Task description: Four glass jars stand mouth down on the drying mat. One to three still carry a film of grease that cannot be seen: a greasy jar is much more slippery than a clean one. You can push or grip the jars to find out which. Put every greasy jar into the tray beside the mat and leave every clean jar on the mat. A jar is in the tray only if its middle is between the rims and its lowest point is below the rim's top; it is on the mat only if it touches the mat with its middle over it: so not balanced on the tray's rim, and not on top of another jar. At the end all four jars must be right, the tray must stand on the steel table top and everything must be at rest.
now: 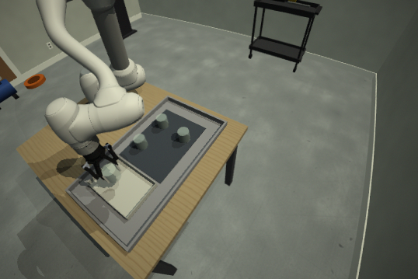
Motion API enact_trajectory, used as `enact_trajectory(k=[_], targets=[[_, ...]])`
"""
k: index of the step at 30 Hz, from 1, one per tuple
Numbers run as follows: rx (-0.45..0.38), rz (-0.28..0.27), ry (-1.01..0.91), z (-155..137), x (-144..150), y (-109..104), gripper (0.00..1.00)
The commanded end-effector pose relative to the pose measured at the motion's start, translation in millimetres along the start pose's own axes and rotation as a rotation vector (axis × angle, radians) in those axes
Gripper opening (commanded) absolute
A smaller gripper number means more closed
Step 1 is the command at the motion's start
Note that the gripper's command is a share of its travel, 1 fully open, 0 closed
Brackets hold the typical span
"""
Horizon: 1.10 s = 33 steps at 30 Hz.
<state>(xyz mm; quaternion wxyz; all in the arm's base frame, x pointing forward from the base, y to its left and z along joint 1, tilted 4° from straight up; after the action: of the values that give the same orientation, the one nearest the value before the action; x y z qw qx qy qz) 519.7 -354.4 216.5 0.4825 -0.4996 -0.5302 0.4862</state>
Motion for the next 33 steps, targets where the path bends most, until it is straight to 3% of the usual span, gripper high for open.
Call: enact_trajectory(k=[1,28,33], targets=[[0.0,0.0,0.0,0.0,0.0,4.1,0.0],[0.0,0.0,0.0,0.0,0.0,66.8,0.0],[0.0,0.0,0.0,0.0,0.0,68.1,0.0]])
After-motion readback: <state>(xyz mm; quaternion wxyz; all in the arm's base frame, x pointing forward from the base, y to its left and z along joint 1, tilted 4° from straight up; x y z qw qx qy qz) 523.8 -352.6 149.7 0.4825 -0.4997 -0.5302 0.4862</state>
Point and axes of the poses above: the point where the finger pads meet when closed, its own y axis out along the fingers, its own x axis across the jaws, z = x × y, the point moved 9 cm from there along -y, back along the fingers, and after that the axes turned 5 degrees about -y, right-handed, at the moved point
